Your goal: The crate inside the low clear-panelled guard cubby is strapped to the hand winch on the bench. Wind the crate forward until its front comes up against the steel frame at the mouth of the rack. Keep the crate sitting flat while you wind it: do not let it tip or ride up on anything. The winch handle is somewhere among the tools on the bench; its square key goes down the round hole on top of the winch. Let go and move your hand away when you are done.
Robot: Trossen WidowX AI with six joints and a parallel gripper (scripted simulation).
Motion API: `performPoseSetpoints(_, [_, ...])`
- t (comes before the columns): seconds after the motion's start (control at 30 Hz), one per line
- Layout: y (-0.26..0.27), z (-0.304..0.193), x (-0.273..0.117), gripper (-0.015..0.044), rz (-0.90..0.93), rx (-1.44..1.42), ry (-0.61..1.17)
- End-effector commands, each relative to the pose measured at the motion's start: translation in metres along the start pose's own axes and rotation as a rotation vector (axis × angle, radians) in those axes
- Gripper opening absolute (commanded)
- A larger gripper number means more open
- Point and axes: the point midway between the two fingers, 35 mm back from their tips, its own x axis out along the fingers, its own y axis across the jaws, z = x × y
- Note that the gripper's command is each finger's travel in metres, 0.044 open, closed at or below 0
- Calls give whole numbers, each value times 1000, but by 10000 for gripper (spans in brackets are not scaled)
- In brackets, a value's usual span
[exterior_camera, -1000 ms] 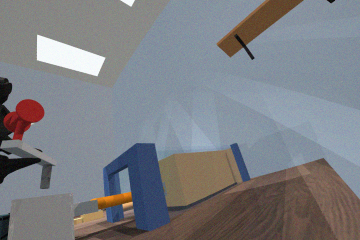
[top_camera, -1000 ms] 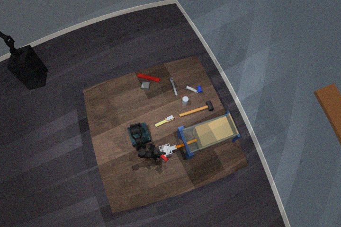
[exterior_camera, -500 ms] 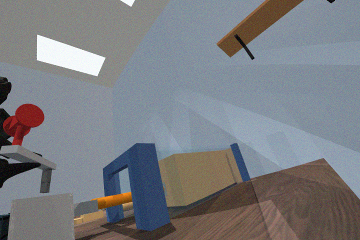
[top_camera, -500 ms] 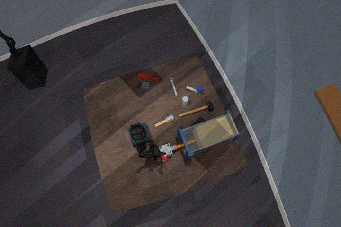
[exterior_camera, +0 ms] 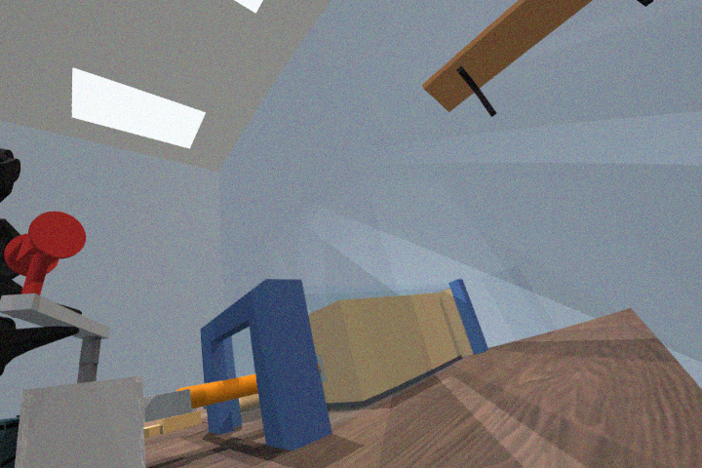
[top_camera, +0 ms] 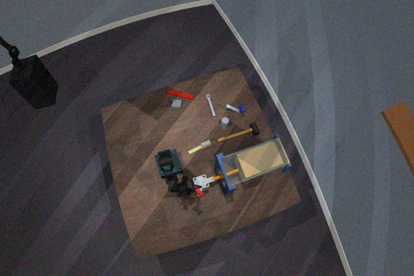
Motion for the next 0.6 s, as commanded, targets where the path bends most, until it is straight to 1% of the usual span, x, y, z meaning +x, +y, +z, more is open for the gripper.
performPoseSetpoints(0.0, [0,-2,1,0,-2,-19,1])
performPoseSetpoints(0.57, [8,-2,1,0,5,-19,0])
